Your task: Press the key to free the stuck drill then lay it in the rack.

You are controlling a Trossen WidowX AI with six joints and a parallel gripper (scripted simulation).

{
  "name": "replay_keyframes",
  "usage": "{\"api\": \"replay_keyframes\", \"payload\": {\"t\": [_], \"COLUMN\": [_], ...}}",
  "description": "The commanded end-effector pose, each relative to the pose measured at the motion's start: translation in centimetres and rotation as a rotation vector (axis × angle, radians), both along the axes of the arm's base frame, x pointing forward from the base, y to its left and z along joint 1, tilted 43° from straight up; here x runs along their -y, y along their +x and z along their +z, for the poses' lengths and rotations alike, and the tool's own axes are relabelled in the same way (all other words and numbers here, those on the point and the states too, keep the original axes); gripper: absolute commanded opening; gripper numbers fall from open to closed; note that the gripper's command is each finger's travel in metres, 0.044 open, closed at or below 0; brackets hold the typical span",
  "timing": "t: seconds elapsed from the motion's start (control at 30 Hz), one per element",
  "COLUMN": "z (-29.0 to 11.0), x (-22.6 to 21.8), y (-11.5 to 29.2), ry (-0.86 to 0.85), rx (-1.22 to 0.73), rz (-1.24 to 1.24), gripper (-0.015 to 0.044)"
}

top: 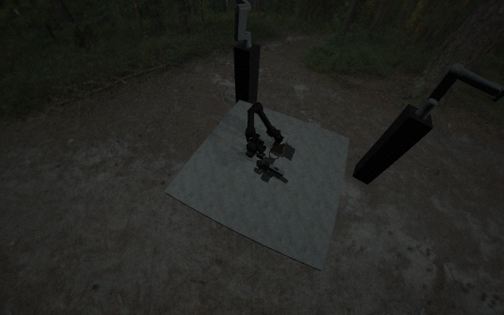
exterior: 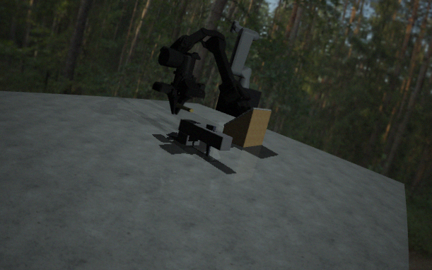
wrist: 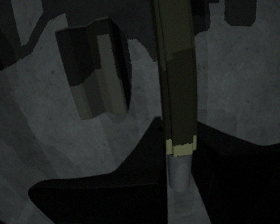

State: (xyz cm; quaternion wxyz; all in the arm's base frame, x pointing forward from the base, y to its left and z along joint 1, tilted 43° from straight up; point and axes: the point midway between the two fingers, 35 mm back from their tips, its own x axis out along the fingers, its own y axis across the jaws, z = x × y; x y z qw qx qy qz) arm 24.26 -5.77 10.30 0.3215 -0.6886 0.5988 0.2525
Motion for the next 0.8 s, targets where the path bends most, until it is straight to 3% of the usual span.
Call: {"api": "replay_keyframes", "payload": {"t": [0.0,0.77], "z": [0.0,0.2], "x": [0.1,0.9], "y": [-0.7,-4.6], "ry": [-0.002,-0.003], "rx": [0.001,-0.001], "rz": [-0.002,-0.002], "gripper": [0.0000,0.0000]}}
